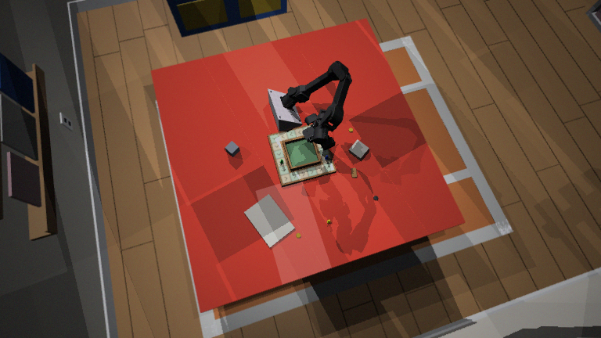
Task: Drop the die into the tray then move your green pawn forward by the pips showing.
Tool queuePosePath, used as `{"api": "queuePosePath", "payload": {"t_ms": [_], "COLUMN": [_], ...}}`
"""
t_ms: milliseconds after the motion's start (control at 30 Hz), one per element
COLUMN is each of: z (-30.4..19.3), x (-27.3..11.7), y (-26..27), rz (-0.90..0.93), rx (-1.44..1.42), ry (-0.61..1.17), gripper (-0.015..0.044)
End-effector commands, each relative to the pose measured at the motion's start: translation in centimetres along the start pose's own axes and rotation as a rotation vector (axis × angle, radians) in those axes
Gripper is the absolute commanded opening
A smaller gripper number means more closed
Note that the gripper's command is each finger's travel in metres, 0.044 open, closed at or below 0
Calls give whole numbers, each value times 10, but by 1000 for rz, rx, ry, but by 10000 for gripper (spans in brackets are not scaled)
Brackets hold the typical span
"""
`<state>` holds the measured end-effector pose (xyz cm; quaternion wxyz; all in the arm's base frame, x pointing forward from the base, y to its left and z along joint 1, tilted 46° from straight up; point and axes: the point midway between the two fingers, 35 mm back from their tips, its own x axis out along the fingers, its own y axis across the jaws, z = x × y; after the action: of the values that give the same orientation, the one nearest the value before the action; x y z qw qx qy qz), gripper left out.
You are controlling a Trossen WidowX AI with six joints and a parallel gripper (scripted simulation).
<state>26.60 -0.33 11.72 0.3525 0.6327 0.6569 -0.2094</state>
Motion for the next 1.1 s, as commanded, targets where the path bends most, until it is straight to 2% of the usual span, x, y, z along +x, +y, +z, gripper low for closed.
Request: {"api": "queuePosePath", "payload": {"t_ms": [0,400,567,1067], "z": [19,79,86,84], "x": [4,21,24,37], "y": [0,-8,-11,-22], "rz": [-5,-23,-28,-188], "rx": [48,197,215,201], "ry": [3,36,37,-404], "gripper": [0,0,0,0]}}
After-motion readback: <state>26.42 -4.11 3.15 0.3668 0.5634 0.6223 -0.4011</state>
